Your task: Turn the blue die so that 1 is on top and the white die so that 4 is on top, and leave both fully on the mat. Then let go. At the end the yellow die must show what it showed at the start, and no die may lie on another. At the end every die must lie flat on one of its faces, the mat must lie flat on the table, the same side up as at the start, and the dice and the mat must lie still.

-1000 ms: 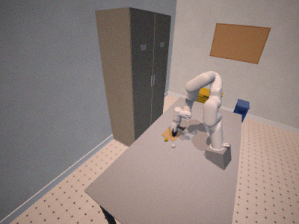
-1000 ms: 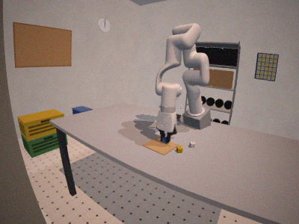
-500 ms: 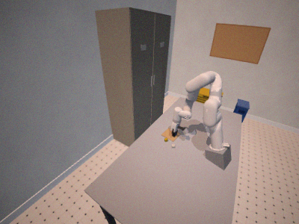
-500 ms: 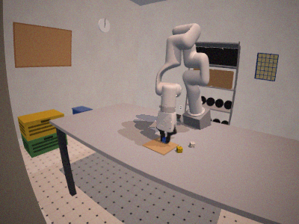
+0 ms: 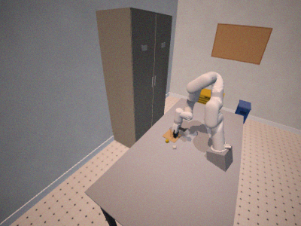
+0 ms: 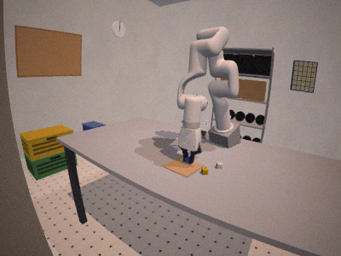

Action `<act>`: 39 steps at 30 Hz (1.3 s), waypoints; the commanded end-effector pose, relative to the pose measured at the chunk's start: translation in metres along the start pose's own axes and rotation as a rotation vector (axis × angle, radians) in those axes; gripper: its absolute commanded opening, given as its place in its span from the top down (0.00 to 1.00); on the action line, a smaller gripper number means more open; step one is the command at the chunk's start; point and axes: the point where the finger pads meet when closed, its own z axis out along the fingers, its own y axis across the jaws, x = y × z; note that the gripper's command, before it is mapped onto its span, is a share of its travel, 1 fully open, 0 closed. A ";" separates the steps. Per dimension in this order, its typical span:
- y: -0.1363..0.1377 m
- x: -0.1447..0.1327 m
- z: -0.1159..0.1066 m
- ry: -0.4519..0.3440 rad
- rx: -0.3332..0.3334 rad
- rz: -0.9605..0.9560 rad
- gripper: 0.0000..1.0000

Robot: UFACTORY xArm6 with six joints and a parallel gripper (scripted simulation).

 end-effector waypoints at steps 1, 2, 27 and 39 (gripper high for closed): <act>0.000 -0.001 0.000 -0.003 0.000 0.000 0.79; 0.000 -0.001 0.000 -0.003 0.000 0.000 0.79; 0.000 -0.001 0.004 -0.003 0.000 0.000 0.79; 0.000 -0.001 0.004 -0.003 0.000 0.000 0.79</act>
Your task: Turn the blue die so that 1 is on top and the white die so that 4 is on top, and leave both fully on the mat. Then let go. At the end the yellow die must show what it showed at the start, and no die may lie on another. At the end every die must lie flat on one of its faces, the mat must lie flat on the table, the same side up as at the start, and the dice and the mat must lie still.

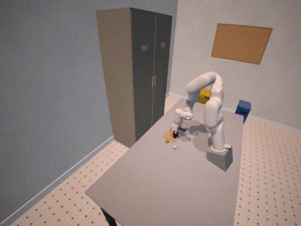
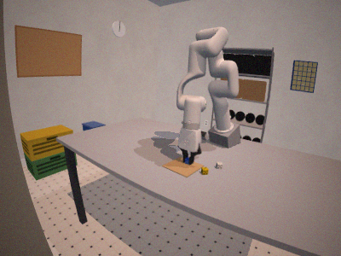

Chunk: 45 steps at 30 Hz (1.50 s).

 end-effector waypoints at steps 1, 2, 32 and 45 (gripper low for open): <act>0.000 -0.001 -0.001 -0.003 0.000 0.000 0.79; 0.000 -0.001 -0.001 -0.003 0.000 0.000 0.79; 0.000 -0.001 -0.001 -0.003 0.000 0.000 0.58; 0.000 -0.001 -0.001 -0.003 0.000 0.000 0.58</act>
